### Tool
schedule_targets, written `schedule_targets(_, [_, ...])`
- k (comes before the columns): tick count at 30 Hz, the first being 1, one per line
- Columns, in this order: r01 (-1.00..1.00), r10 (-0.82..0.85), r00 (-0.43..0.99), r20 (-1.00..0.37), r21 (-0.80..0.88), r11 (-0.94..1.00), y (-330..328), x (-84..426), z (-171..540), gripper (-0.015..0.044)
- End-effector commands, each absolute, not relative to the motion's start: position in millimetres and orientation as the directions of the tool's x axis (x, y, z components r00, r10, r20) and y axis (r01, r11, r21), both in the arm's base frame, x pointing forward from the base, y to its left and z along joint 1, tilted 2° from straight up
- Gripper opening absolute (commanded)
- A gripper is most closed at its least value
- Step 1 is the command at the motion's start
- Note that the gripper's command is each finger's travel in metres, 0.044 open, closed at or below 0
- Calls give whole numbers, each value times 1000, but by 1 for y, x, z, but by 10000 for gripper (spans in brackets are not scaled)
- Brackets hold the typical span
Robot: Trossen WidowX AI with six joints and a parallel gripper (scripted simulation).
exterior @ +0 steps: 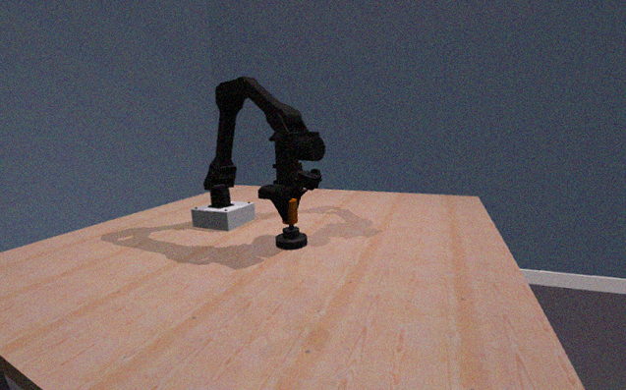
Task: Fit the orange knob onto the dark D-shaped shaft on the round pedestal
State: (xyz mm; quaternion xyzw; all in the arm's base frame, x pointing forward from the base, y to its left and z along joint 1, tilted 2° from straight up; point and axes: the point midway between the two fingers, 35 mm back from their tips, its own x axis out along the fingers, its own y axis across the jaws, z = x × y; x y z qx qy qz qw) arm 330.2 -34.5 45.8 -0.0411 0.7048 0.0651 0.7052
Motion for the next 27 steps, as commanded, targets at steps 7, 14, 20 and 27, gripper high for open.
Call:
schedule_targets(7, [-70,28,8,-1000,27,997,-36,332,51,0])
schedule_targets(14, [-70,28,8,-1000,27,997,-36,333,47,0])
schedule_targets(20, [-70,28,8,-1000,27,997,-36,332,46,0])
schedule_targets(27, [-70,28,8,-1000,27,997,-36,330,45,0])
